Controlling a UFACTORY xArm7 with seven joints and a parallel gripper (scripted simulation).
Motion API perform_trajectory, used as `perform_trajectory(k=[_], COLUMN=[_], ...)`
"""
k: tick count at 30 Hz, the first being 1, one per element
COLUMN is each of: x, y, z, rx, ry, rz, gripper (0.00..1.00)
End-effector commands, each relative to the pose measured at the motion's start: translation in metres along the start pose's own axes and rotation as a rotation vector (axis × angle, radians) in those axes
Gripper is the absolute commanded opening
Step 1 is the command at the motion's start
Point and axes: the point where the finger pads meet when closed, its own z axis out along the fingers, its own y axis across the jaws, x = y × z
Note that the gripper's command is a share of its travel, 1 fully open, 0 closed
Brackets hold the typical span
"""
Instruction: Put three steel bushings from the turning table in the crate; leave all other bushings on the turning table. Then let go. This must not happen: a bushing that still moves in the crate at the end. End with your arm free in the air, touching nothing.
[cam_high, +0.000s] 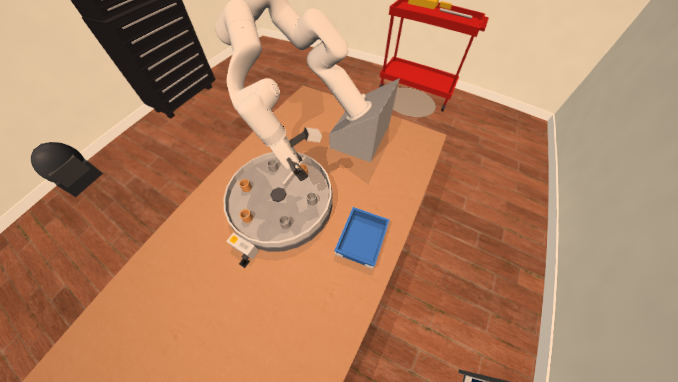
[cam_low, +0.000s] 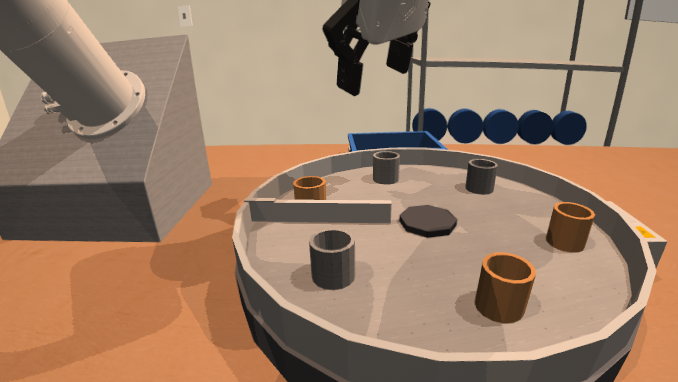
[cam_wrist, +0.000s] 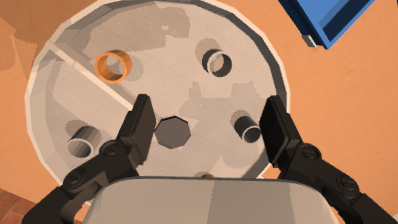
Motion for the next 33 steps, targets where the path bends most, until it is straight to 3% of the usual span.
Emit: perform_trajectory(k=[1, 6, 7, 21, 33], x=[0.011, 0.016, 0.019, 0.026, 0.025], y=[-0.015, -0.025, -0.034, -0.075, -0.08], z=[-0.005, -0.006, -0.007, -0.016, -0.018], rx=[0.051, 0.085, 0.119, 0.3, 0.324], ry=[-0.054, -0.082, -0.11, -0.242, -0.258], rz=[-0.152, -0.232, -0.311, -0.657, -0.696], gripper=[1.0, 1.0, 1.0, 1.0, 1.0])
